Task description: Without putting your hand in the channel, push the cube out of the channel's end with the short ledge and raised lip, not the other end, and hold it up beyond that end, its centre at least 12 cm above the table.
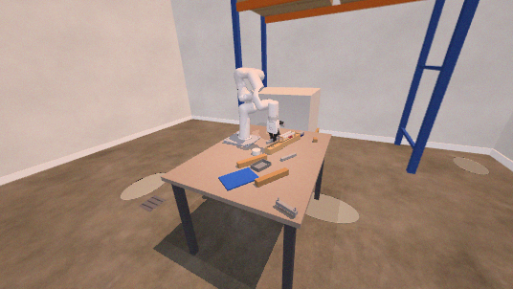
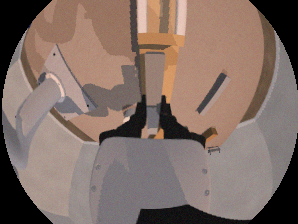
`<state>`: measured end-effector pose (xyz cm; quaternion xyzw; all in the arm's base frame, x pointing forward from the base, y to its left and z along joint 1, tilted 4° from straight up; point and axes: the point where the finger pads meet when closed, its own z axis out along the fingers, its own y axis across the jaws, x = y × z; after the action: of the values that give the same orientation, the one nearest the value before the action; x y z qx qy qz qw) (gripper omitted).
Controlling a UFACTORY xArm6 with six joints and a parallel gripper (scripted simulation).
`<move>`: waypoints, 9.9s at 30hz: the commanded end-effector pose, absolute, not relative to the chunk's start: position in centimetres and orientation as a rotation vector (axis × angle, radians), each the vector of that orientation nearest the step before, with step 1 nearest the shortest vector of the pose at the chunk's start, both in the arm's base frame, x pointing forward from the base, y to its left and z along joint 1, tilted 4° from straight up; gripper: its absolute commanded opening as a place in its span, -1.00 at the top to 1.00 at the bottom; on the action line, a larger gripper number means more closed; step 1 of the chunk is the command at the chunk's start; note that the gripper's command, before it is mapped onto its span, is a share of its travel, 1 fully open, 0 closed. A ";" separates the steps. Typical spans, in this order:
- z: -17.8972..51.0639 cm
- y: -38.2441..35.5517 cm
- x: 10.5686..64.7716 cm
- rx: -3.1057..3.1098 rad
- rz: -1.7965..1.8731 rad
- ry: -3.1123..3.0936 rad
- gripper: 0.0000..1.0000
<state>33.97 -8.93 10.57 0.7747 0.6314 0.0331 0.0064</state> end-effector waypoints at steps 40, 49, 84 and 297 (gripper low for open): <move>7.2 -8.9 34.8 2.418 0.114 1.974 1.00; 7.3 -7.4 35.1 2.418 0.114 1.974 1.00; 7.5 -2.8 36.1 2.418 0.114 1.974 1.00; 9.4 -14.9 50.1 2.611 0.116 1.724 1.00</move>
<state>50.05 -14.72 6.07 0.8341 0.5506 0.0338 0.0013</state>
